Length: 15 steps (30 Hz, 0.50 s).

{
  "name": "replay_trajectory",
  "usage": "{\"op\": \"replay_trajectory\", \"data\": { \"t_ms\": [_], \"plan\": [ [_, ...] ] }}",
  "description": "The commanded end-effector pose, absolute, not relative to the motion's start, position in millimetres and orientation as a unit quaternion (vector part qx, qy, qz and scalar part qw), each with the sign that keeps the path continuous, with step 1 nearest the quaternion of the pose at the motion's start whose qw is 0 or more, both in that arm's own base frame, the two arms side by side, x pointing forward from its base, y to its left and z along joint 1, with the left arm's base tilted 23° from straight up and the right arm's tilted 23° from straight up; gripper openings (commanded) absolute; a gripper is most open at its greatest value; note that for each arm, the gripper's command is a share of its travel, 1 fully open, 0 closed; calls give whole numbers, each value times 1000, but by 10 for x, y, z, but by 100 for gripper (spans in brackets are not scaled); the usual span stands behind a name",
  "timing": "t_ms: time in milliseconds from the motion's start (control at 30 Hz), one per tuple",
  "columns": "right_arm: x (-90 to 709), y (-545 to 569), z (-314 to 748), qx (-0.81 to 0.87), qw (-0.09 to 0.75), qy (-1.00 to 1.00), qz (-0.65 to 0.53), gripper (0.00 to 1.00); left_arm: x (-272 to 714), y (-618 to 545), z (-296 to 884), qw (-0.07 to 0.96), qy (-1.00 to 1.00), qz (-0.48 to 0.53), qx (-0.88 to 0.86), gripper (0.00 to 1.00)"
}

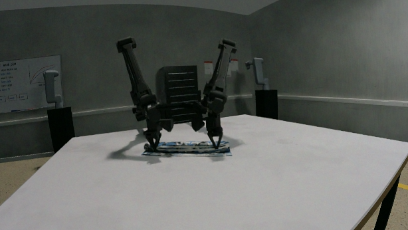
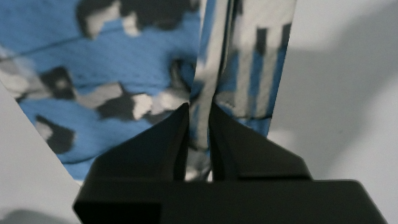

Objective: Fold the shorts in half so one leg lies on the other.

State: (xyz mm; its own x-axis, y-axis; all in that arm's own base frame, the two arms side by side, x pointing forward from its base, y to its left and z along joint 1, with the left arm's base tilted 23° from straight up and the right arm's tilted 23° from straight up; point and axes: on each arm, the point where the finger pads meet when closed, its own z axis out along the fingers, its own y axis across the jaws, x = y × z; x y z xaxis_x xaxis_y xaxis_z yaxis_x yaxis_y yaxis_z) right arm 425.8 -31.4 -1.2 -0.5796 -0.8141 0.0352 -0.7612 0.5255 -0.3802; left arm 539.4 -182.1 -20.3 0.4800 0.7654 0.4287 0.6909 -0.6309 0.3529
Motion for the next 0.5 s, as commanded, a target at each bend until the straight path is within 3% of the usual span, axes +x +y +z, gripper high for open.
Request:
{"op": "replay_trajectory", "data": {
  "t_ms": [0, 467],
  "plan": [
    [4446, -389, 110, -448, 84, 870, -187, 14, 5600, -2023, 17, 85, 414, 297, 856, 14],
    [4587, -471, 169, -450, 83, 870, -186, 14, 5717, -2119, -75, 80, 421, 291, 855, 14]
  ]
}}
